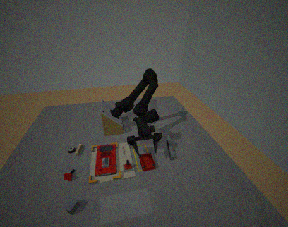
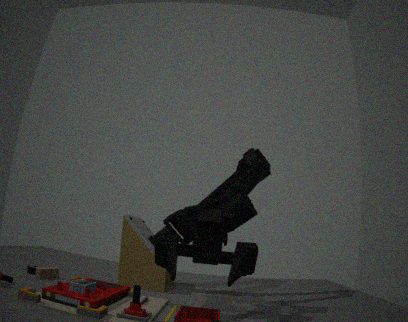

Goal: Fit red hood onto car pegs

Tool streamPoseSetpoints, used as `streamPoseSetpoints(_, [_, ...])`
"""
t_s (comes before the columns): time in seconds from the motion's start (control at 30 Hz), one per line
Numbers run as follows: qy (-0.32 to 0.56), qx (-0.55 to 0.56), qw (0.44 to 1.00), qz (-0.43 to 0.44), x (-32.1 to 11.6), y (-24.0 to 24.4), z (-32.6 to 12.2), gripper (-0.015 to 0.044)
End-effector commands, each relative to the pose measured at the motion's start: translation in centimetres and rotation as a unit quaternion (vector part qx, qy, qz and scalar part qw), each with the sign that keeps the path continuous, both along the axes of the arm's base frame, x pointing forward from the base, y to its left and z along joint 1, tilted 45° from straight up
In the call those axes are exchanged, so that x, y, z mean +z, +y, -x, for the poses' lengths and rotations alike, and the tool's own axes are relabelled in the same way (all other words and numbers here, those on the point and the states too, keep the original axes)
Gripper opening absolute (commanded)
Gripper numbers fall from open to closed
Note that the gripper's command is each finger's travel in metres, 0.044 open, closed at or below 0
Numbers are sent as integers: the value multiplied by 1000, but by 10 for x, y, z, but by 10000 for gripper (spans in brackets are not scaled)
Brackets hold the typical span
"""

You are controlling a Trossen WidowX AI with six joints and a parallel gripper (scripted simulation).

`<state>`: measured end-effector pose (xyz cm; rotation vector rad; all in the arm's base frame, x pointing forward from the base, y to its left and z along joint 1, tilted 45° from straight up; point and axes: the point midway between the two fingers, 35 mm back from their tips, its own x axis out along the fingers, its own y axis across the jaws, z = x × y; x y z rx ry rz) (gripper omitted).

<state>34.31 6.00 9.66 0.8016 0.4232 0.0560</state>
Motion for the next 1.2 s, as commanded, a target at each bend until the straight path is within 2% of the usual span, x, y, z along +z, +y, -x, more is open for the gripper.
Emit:
streamPoseSetpoints(0.0, [2, -1, 1000, -1, -3, 2, 0, 440])
streamPoseSetpoints(1.17, [0, -1, 1000, -1, -17, 17, -4, 440])
